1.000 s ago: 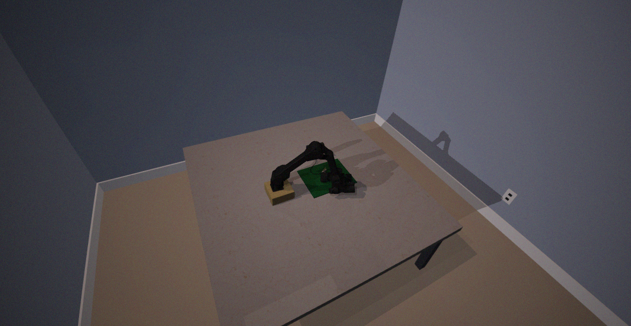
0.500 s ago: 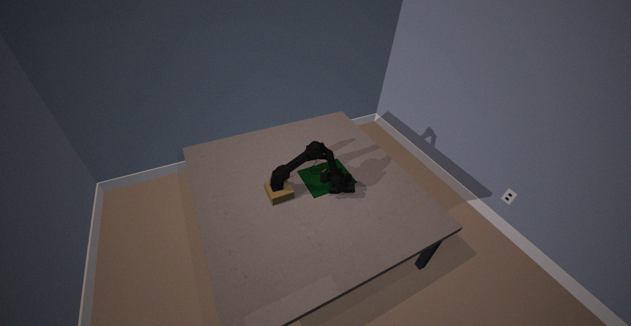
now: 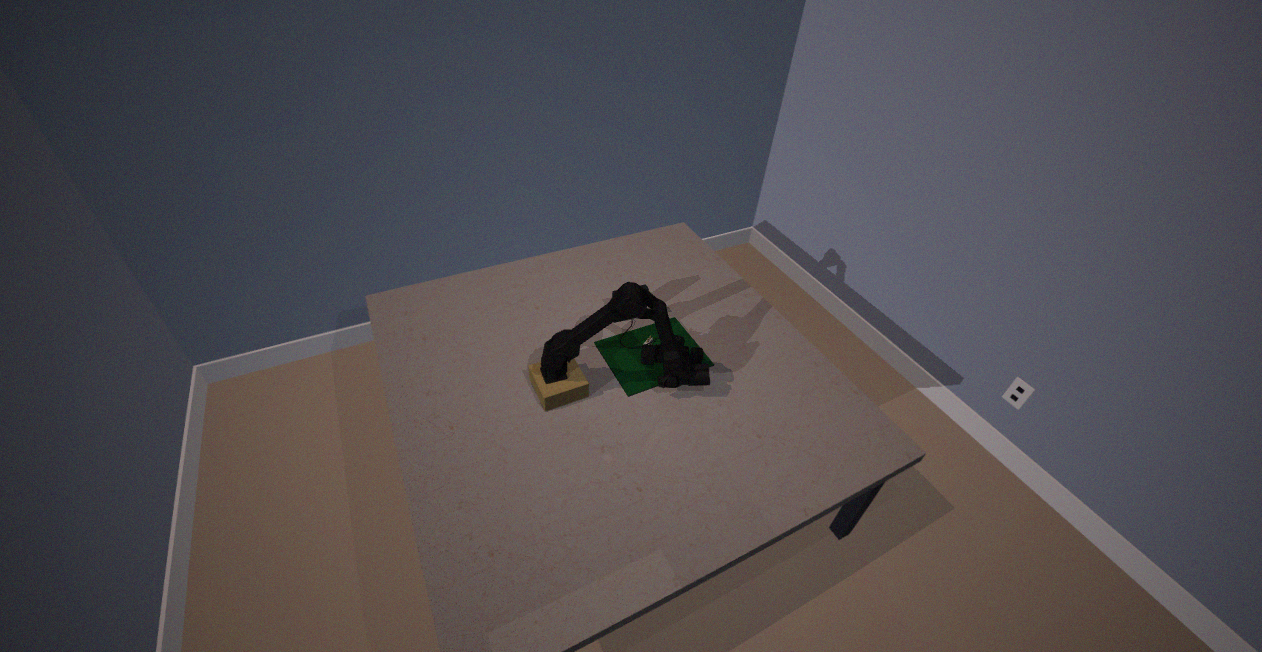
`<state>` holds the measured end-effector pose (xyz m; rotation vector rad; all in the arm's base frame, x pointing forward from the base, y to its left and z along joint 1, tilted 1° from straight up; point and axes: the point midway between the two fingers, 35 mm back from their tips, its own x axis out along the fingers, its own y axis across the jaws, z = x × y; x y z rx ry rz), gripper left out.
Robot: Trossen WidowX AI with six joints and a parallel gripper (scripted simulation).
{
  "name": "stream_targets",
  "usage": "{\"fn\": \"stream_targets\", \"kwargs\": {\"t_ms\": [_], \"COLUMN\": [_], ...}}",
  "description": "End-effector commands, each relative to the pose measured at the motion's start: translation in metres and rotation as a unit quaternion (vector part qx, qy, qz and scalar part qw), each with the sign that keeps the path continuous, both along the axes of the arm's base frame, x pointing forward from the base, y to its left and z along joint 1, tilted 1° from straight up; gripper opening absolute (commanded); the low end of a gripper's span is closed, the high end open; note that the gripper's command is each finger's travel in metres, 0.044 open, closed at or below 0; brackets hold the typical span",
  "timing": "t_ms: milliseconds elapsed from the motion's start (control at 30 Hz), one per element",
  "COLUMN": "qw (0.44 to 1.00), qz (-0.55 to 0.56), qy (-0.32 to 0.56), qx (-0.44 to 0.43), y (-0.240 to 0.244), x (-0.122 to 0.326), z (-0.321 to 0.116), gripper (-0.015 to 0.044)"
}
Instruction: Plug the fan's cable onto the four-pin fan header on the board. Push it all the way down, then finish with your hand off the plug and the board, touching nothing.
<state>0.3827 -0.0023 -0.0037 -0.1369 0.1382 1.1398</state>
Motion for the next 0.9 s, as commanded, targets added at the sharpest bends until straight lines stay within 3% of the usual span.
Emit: {"fn": "stream_targets", "kwargs": {"t_ms": [0, 233, 500, 867], "qw": [1.0, 1.0, 1.0, 1.0], "qz": [0.0, 0.0, 0.0, 0.0], "qy": [0.0, 0.0, 0.0, 0.0], "qx": [0.0, 0.0, 0.0, 0.0], "y": [0.0, 0.0, 0.0, 0.0], "x": [0.0001, 0.0001, 0.0, 0.0], "z": [0.0005, 0.0005, 0.0, 0.0], "gripper": [0.0, 0.0, 0.0205, 0.0205]}}
